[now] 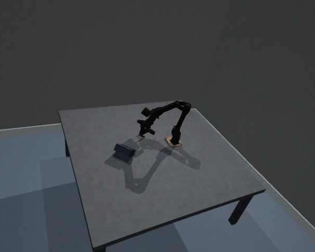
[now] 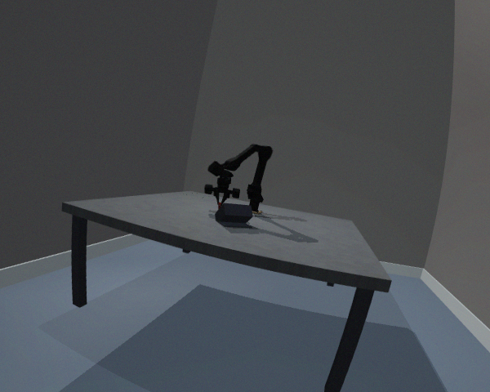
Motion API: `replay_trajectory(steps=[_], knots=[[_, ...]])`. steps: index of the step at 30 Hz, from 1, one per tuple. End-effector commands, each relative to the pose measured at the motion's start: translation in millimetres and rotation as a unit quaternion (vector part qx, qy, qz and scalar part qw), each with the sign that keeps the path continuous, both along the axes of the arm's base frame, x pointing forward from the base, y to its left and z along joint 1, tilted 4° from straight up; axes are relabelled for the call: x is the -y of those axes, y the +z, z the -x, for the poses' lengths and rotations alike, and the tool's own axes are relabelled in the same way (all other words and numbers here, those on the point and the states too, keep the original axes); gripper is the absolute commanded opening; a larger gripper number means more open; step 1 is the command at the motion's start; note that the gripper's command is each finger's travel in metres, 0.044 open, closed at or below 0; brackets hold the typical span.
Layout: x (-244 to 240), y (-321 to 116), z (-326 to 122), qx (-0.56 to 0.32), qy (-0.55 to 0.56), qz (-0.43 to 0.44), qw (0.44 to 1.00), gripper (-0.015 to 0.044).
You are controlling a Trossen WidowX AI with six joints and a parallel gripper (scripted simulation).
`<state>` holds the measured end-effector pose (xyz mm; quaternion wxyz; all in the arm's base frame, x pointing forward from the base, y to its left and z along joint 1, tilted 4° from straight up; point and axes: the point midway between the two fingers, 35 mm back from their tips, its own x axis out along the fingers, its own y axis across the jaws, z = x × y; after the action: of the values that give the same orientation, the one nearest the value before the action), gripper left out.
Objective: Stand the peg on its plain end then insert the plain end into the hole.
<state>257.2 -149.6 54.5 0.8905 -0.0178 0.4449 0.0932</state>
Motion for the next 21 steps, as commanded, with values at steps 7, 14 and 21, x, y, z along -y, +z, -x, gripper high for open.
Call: replay_trajectory(steps=[7, 14, 21], knots=[[1, 4, 6, 0.049, -0.001, -0.007, 0.999, 0.0049], [2, 5, 10, 0.078, -0.002, -0.012, 0.997, 0.0049], [3, 6, 15, 0.108, -0.004, -0.018, 0.994, 0.0049]])
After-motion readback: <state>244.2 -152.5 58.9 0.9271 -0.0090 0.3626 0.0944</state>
